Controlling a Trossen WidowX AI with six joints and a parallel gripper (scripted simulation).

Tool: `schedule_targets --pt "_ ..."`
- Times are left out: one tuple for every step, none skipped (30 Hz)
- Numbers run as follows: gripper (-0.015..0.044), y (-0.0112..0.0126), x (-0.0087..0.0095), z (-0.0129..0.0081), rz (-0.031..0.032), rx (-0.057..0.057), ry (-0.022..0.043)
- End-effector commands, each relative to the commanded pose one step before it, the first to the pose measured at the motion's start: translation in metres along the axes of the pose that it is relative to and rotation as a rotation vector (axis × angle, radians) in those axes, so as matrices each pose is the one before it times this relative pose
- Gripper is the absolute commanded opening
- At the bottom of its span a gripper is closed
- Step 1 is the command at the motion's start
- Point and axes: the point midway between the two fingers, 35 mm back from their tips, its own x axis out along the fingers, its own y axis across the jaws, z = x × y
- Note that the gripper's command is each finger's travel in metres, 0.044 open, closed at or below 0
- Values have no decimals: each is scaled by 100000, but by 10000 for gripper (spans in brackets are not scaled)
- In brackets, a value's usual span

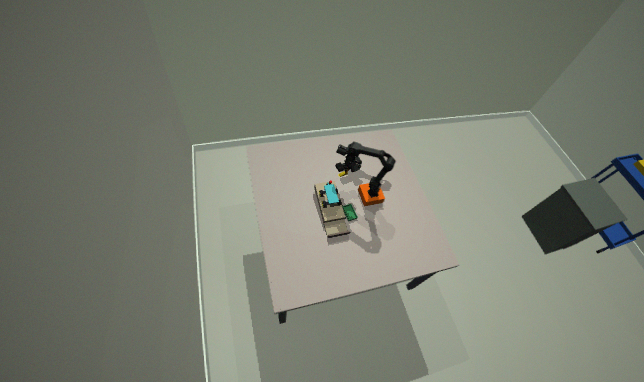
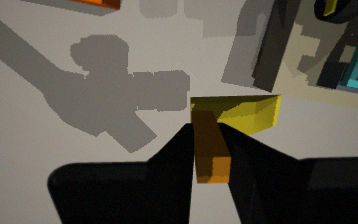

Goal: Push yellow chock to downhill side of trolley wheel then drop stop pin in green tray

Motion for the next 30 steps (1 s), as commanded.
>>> schedule_targets --pt "0 23 -171 -92 225 8833 430" --pt "0 0 0 0 2 3413 -3" --pt "0 0 0 0 2 3410 -3" --pt "0 0 0 0 2 3414 -3" --pt "0 0 0 0 2 3410 -3" --pt "0 0 0 0 2 3414 -3" --pt "0 0 0 0 3 3411 -3" --pt "0 0 0 0 3 3414 -3" --pt "0 0 0 0 3 3411 -3" --pt "0 0 0 0 3 3414 -3" --pt "0 0 0 0 3 3411 -2" --pt "0 0 0 0 3 3414 -2" --pt "0 0 0 0 3 3411 -2" --pt "0 0 0 0 3 3415 -2" --pt "0 0 0 0 3 3412 -2" --pt "0 0 0 0 3 3415 -2" --pt "0 0 0 0 3 3412 -2" --pt "0 0 0 0 3 3415 -2" --pt "0 0 0 0 3 3412 -2" --pt "0 0 0 0 3 3416 -1" --pt "0 0 0 0 3 3413 -1" --pt "0 0 0 0 3 3413 -1" --pt "0 0 0 0 3 2778 -1" --pt "0 0 0 0 2 1667 0" --pt "0 0 0 0 -3 1613 -2" --pt "0 0 0 0 -4 2697 -4" --pt "0 0 0 0 -5 3108 -5" --pt "0 0 0 0 -5 3388 -6" --pt "0 0 0 0 -3 3408 -4" --pt "0 0 0 0 -3 3414 -4"
